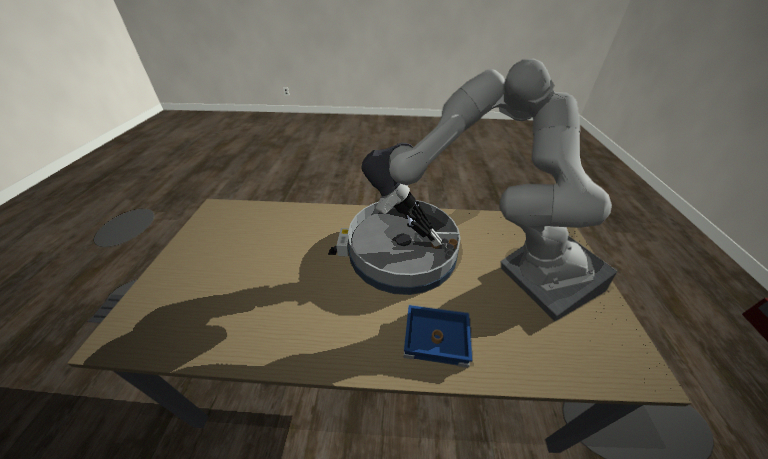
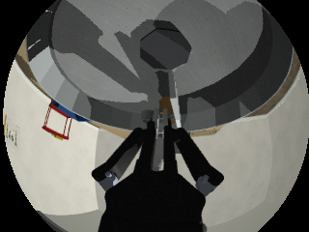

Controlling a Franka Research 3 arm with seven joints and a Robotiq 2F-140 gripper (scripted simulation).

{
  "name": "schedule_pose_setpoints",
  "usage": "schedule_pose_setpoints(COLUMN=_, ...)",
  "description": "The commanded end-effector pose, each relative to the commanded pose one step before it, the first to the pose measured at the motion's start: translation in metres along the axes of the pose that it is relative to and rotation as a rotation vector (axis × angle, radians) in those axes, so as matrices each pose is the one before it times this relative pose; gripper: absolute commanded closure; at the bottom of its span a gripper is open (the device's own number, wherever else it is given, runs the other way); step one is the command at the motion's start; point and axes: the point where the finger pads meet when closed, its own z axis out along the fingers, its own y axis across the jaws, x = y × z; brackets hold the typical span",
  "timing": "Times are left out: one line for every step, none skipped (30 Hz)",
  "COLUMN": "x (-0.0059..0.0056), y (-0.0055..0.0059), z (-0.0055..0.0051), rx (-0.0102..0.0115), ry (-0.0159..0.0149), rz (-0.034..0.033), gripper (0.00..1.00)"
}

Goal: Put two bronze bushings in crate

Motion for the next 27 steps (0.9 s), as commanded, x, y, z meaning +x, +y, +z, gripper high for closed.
schedule_pose_setpoints(x=0.00078, y=0.00019, z=0.00084, rx=-0.00204, ry=0.00108, rz=0.00576, gripper=0.94)
schedule_pose_setpoints(x=0.0, y=0.0, z=0.0, rx=0.0, ry=0.0, rz=0.0, gripper=0.94)
schedule_pose_setpoints(x=0.0, y=0.0, z=0.0, rx=0.0, ry=0.0, rz=0.0, gripper=0.94)
schedule_pose_setpoints(x=0.0, y=0.0, z=0.0, rx=0.0, ry=0.0, rz=0.0, gripper=0.94)
schedule_pose_setpoints(x=0.0, y=0.0, z=0.0, rx=0.0, ry=0.0, rz=0.0, gripper=0.94)
schedule_pose_setpoints(x=0.0, y=0.0, z=0.0, rx=0.0, ry=0.0, rz=0.0, gripper=0.94)
schedule_pose_setpoints(x=0.0, y=0.0, z=0.0, rx=0.0, ry=0.0, rz=0.0, gripper=0.94)
schedule_pose_setpoints(x=0.0, y=0.0, z=0.0, rx=0.0, ry=0.0, rz=0.0, gripper=0.94)
schedule_pose_setpoints(x=0.0, y=0.0, z=0.0, rx=0.0, ry=0.0, rz=0.0, gripper=0.94)
schedule_pose_setpoints(x=0.0, y=0.0, z=0.0, rx=0.0, ry=0.0, rz=0.0, gripper=0.94)
schedule_pose_setpoints(x=0.0, y=0.0, z=0.0, rx=0.0, ry=0.0, rz=0.0, gripper=0.94)
schedule_pose_setpoints(x=0.0, y=0.0, z=0.0, rx=0.0, ry=0.0, rz=0.0, gripper=0.94)
schedule_pose_setpoints(x=0.0, y=0.0, z=0.0, rx=0.0, ry=0.0, rz=0.0, gripper=0.94)
schedule_pose_setpoints(x=0.0, y=0.0, z=0.0, rx=0.0, ry=0.0, rz=0.0, gripper=0.94)
schedule_pose_setpoints(x=0.0, y=0.0, z=0.0, rx=0.0, ry=0.0, rz=0.0, gripper=0.94)
schedule_pose_setpoints(x=0.0, y=0.0, z=0.0, rx=0.0, ry=0.0, rz=0.0, gripper=0.94)
schedule_pose_setpoints(x=0.0, y=0.0, z=0.0, rx=0.0, ry=0.0, rz=0.0, gripper=0.94)
schedule_pose_setpoints(x=0.0, y=0.0, z=0.0, rx=0.0, ry=0.0, rz=0.0, gripper=0.94)
schedule_pose_setpoints(x=0.0, y=0.0, z=0.0, rx=0.0, ry=0.0, rz=0.0, gripper=0.94)
schedule_pose_setpoints(x=0.0, y=0.0, z=0.0, rx=0.0, ry=0.0, rz=0.0, gripper=0.94)
schedule_pose_setpoints(x=0.0, y=0.0, z=0.0, rx=0.0, ry=0.0, rz=0.0, gripper=0.94)
schedule_pose_setpoints(x=0.0, y=0.0, z=0.0, rx=0.0, ry=0.0, rz=0.0, gripper=0.94)
schedule_pose_setpoints(x=0.0, y=0.0, z=0.0, rx=0.0, ry=0.0, rz=0.0, gripper=0.94)
schedule_pose_setpoints(x=0.0, y=0.0, z=0.0, rx=0.0, ry=0.0, rz=0.0, gripper=0.94)
schedule_pose_setpoints(x=0.0, y=0.0, z=0.0, rx=0.0, ry=0.0, rz=0.0, gripper=0.94)
schedule_pose_setpoints(x=0.0, y=0.0, z=0.0, rx=0.0, ry=0.0, rz=0.0, gripper=1.0)
schedule_pose_setpoints(x=0.0, y=0.0, z=0.0, rx=0.0, ry=0.0, rz=0.0, gripper=1.0)
